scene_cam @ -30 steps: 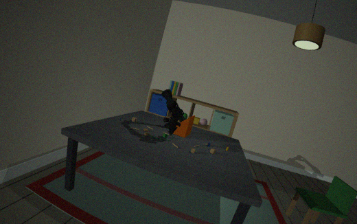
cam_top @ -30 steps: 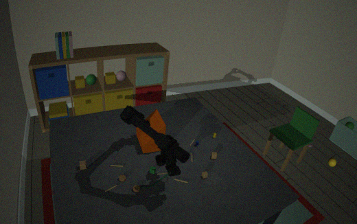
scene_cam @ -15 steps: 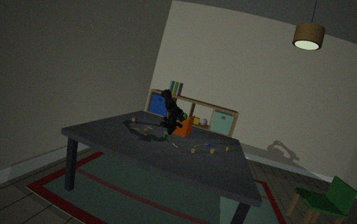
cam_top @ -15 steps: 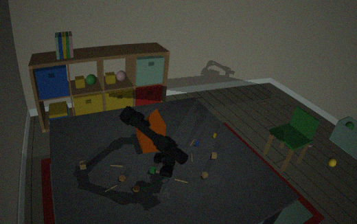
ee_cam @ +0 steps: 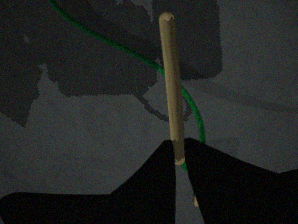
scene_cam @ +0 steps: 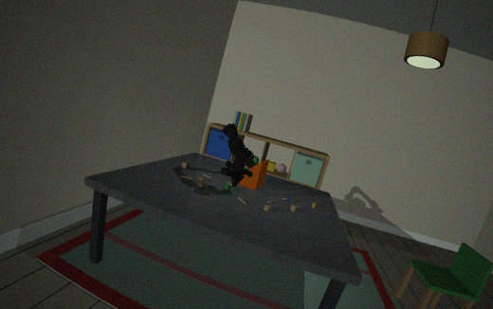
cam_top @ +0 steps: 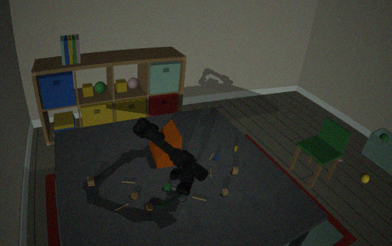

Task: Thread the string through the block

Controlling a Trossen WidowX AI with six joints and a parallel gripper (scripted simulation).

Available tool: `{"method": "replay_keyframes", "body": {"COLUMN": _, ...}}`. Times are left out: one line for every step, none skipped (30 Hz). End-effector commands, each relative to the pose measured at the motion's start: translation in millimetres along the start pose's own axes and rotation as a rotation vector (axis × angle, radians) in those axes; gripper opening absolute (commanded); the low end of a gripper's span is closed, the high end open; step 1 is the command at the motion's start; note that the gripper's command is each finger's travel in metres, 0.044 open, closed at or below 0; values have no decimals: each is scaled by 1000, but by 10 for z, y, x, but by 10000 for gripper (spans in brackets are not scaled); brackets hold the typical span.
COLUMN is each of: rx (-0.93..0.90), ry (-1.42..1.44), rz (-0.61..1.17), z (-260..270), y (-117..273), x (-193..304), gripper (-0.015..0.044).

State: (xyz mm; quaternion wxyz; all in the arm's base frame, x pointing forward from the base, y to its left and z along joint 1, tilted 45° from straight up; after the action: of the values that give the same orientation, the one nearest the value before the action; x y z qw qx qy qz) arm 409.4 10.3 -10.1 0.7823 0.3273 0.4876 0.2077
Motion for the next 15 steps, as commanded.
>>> {"method": "replay_keyframes", "body": {"rx": 0, "ry": -4, "rz": -2, "z": 13, "y": -5, "x": 58, "gripper": 0}}
{"method": "replay_keyframes", "body": {"rx": 0, "ry": -4, "rz": -2, "z": 16, "y": -5, "x": 71, "gripper": 0}}
{"method": "replay_keyframes", "body": {"rx": 0, "ry": -4, "rz": -2, "z": 19, "y": -4, "x": 84, "gripper": 0}}
{"method": "replay_keyframes", "body": {"rx": 0, "ry": -4, "rz": -2, "z": 23, "y": -4, "x": 96, "gripper": 0}}
{"method": "replay_keyframes", "body": {"rx": 0, "ry": -4, "rz": -2, "z": 26, "y": -3, "x": 109, "gripper": 0}}
{"method": "replay_keyframes", "body": {"rx": 0, "ry": -4, "rz": -2, "z": 29, "y": -3, "x": 122, "gripper": 0}}
{"method": "replay_keyframes", "body": {"rx": 0, "ry": -4, "rz": -2, "z": 32, "y": -3, "x": 134, "gripper": 0}}
{"method": "replay_keyframes", "body": {"rx": 0, "ry": -4, "rz": -1, "z": 35, "y": -2, "x": 147, "gripper": 0}}
{"method": "replay_keyframes", "body": {"rx": 0, "ry": -4, "rz": -1, "z": 38, "y": -2, "x": 160, "gripper": 0}}
{"method": "replay_keyframes", "body": {"rx": 0, "ry": -4, "rz": -1, "z": 41, "y": -2, "x": 172, "gripper": 0}}
{"method": "replay_keyframes", "body": {"rx": 0, "ry": -4, "rz": -1, "z": 43, "y": -2, "x": 185, "gripper": 0}}
{"method": "replay_keyframes", "body": {"rx": 0, "ry": -3, "rz": -1, "z": 46, "y": -2, "x": 197, "gripper": 0}}
{"method": "replay_keyframes", "body": {"rx": 0, "ry": -3, "rz": -1, "z": 49, "y": -2, "x": 210, "gripper": 0}}
{"method": "replay_keyframes", "body": {"rx": 0, "ry": -3, "rz": -1, "z": 51, "y": -2, "x": 223, "gripper": 0}}
{"method": "replay_keyframes", "body": {"rx": 0, "ry": -3, "rz": -1, "z": 54, "y": -1, "x": 235, "gripper": 0}}
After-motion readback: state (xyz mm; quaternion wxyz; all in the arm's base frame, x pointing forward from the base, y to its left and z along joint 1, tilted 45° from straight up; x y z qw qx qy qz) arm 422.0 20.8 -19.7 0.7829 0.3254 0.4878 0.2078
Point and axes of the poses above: the point midway between the two fingers, 35 mm back from their tips, its own y axis back along the fingers, its own z axis across the jaws, x = y × z, the point moved 2 cm from there along y, back along the fingers, and after that the axes turned 9 degrees about y, right-handed, at the moved point
